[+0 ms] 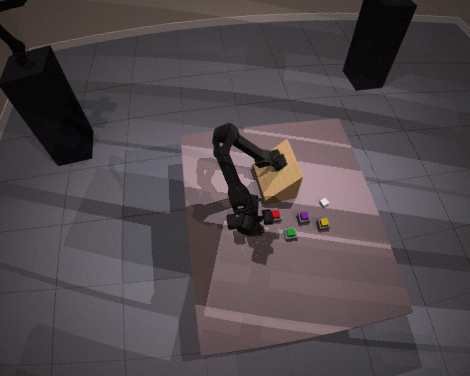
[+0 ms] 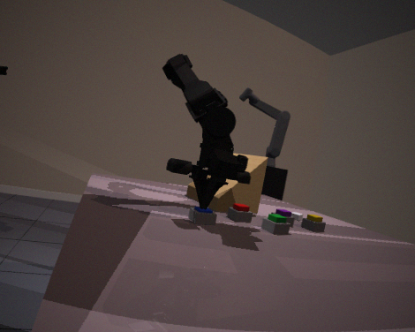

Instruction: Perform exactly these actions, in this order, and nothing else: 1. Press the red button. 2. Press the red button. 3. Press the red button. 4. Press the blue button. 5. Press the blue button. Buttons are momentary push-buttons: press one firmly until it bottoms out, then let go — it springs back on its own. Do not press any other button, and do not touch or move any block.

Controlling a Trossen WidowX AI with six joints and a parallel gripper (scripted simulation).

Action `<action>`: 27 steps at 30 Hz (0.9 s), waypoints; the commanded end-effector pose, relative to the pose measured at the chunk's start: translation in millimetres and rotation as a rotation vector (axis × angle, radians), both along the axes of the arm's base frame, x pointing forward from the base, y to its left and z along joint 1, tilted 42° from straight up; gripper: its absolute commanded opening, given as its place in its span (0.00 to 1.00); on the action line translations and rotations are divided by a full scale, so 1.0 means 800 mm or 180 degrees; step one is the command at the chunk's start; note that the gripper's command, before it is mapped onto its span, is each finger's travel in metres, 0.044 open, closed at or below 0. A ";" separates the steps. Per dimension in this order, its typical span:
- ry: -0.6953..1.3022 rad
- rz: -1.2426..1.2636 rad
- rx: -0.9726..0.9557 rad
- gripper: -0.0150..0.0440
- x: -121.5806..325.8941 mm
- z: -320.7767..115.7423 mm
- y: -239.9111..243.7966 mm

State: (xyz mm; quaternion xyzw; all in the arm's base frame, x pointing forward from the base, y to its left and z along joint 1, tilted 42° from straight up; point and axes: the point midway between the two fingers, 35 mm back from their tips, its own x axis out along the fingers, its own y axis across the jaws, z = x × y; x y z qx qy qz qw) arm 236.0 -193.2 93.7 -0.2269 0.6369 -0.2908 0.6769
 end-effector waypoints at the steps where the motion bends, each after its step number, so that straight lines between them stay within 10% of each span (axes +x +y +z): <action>1: 0.0002 0.0001 0.0003 0.29 0.000 0.002 0.002; 27: 0.0023 0.0016 0.0022 0.29 -0.001 0.004 0.007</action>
